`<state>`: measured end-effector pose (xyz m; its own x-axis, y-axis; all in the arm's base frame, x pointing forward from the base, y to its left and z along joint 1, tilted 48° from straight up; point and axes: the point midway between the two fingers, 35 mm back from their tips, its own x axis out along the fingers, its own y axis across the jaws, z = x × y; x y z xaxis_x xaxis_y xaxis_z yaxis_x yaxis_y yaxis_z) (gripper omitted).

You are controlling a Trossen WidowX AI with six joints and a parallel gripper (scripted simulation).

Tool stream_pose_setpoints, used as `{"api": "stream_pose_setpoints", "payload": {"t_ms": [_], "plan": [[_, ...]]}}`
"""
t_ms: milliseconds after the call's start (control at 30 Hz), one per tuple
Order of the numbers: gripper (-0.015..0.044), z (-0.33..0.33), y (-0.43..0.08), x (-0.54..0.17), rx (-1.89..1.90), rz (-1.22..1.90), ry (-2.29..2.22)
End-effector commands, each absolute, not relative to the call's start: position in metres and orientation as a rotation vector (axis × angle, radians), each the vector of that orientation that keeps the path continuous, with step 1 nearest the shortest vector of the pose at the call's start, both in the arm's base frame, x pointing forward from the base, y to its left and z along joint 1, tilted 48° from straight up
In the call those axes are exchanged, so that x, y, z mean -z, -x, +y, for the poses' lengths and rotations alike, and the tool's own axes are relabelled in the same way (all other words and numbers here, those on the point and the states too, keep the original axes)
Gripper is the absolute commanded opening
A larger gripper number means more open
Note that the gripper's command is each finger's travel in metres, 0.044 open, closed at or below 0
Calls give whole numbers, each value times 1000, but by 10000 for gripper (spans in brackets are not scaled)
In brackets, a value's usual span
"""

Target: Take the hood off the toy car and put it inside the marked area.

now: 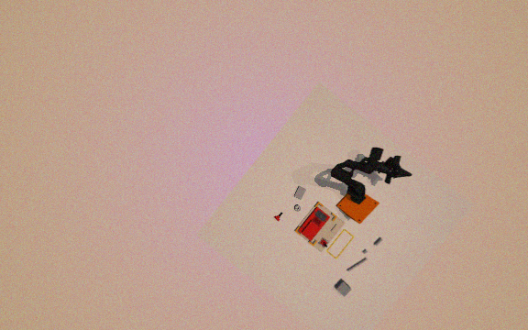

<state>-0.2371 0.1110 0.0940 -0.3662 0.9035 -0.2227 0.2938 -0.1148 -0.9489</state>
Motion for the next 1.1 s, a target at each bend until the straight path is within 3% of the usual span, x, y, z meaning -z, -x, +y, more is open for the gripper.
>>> {"api": "stream_pose_setpoints", "payload": {"t_ms": [0,533,1067], "plan": [[26,111,237,-94,-1512,-1635,1325],[440,28,291,-127,-1972,-1556,995],[440,-108,305,-193,-2660,-1304,627]]}}
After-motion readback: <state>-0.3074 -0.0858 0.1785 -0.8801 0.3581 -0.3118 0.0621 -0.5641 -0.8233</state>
